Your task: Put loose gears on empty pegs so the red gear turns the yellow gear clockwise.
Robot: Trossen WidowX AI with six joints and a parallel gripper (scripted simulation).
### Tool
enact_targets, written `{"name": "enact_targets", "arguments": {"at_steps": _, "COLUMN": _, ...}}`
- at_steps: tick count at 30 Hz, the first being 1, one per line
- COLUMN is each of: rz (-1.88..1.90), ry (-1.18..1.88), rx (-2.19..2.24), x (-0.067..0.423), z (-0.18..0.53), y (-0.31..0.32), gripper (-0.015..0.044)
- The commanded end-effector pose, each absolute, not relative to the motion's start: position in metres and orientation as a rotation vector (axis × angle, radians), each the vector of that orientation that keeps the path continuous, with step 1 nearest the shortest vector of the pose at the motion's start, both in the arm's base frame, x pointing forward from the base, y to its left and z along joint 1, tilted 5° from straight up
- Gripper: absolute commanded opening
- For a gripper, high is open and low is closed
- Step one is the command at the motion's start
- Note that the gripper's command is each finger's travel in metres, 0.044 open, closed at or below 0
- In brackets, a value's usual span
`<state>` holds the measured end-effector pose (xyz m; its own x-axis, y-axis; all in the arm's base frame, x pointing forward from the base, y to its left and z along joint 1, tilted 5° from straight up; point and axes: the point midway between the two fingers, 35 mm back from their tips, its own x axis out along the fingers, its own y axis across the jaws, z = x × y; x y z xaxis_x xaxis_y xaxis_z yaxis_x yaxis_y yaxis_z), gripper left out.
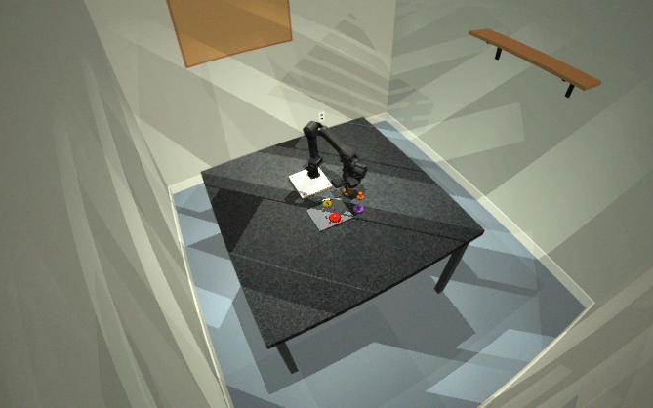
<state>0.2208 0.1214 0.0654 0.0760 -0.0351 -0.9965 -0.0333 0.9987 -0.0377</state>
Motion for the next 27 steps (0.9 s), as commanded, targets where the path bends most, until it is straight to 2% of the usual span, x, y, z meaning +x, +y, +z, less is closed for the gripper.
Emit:
{"name": "enact_targets", "arguments": {"at_steps": 1, "rz": 0.002, "ry": 1.477, "rx": -0.047, "x": 0.223, "z": 0.080, "y": 0.124, "gripper": 0.0000}}
{"name": "enact_targets", "arguments": {"at_steps": 27, "rz": 0.002, "ry": 1.477, "rx": -0.046, "x": 0.216, "z": 0.140, "y": 0.130, "gripper": 0.0000}}
